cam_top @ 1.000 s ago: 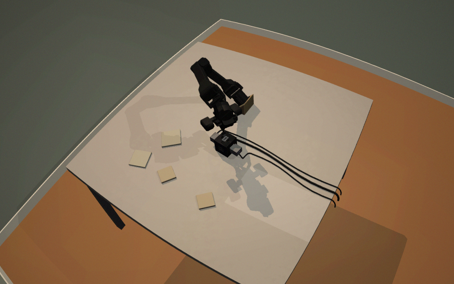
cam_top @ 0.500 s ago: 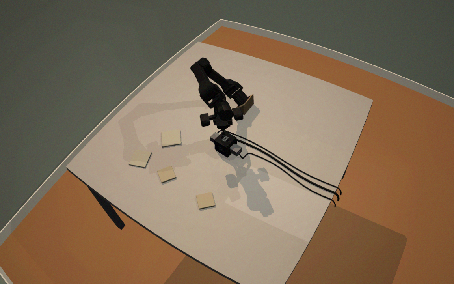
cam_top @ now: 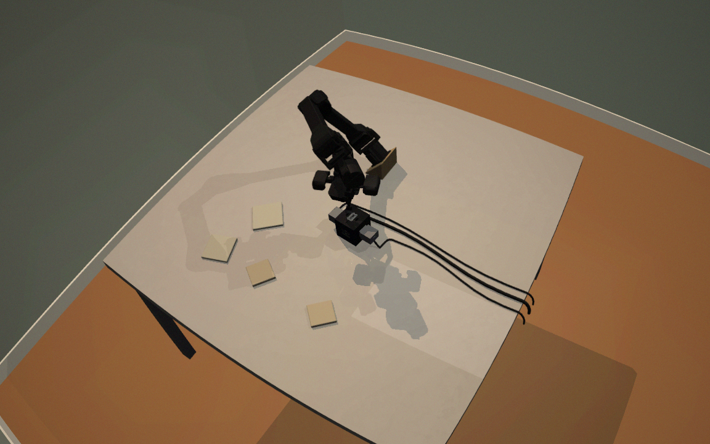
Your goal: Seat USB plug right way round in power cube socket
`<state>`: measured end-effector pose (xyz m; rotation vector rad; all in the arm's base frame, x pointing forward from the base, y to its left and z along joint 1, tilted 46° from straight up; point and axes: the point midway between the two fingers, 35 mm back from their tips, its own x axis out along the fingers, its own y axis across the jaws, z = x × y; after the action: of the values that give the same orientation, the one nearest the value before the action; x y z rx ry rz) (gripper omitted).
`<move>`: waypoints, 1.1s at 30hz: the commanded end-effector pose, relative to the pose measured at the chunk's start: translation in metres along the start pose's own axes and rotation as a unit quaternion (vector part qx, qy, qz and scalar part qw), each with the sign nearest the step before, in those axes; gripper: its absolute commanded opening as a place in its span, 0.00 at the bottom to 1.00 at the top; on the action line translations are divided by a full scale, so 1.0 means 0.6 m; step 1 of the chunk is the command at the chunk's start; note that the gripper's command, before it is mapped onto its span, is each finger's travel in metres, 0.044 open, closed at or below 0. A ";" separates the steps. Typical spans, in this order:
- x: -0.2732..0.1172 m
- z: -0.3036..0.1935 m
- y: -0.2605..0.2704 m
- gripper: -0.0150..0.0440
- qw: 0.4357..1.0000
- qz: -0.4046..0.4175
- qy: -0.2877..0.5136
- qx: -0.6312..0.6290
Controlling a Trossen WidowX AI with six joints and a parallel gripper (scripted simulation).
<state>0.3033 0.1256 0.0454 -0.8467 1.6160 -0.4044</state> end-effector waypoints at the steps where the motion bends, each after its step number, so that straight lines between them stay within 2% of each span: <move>1: 0.000 0.000 0.000 0.25 0.998 0.000 0.000 0.062; 17: 0.000 0.000 0.000 0.25 0.963 0.000 0.000 0.268; 33: 0.000 0.000 0.000 0.25 0.887 0.000 0.000 0.462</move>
<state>0.3033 0.1256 0.0454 -0.1833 1.2483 -1.0037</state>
